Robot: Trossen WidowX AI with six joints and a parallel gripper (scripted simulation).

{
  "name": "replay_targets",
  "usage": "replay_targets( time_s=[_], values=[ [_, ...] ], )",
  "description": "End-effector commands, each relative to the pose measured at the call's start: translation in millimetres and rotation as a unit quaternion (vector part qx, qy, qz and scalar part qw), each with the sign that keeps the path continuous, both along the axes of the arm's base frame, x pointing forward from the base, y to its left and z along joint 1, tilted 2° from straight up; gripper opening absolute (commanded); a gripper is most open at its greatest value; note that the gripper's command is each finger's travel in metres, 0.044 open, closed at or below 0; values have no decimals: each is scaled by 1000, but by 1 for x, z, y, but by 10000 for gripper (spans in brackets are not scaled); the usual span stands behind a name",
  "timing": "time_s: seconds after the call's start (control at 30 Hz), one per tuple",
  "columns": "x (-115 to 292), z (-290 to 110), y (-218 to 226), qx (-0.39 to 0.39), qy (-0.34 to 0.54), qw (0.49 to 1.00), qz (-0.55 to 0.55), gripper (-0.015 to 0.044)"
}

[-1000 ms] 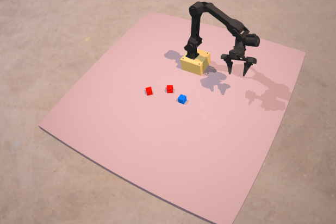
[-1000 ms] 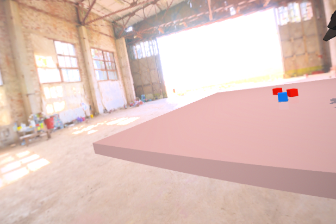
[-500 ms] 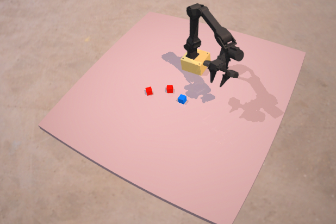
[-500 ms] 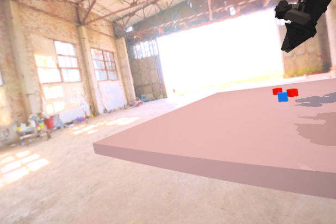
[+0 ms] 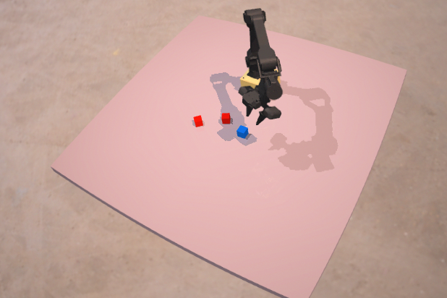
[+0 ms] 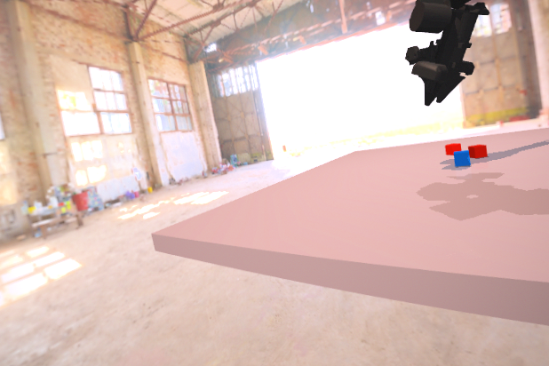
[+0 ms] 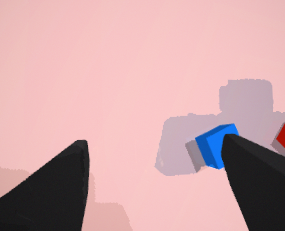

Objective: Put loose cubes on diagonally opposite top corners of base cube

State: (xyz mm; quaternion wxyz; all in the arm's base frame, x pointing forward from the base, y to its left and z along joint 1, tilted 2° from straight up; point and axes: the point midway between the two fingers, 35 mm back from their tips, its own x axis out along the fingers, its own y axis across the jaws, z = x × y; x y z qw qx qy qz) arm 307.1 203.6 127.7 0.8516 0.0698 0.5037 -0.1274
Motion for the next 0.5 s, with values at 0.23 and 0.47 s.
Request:
replay_targets(
  time_s=[0.23, 0.47],
  values=[
    [35, -18, -81, 1, 79, 995, -59, 265],
    [46, -28, -138, 19, 125, 987, -99, 265]
  ],
)
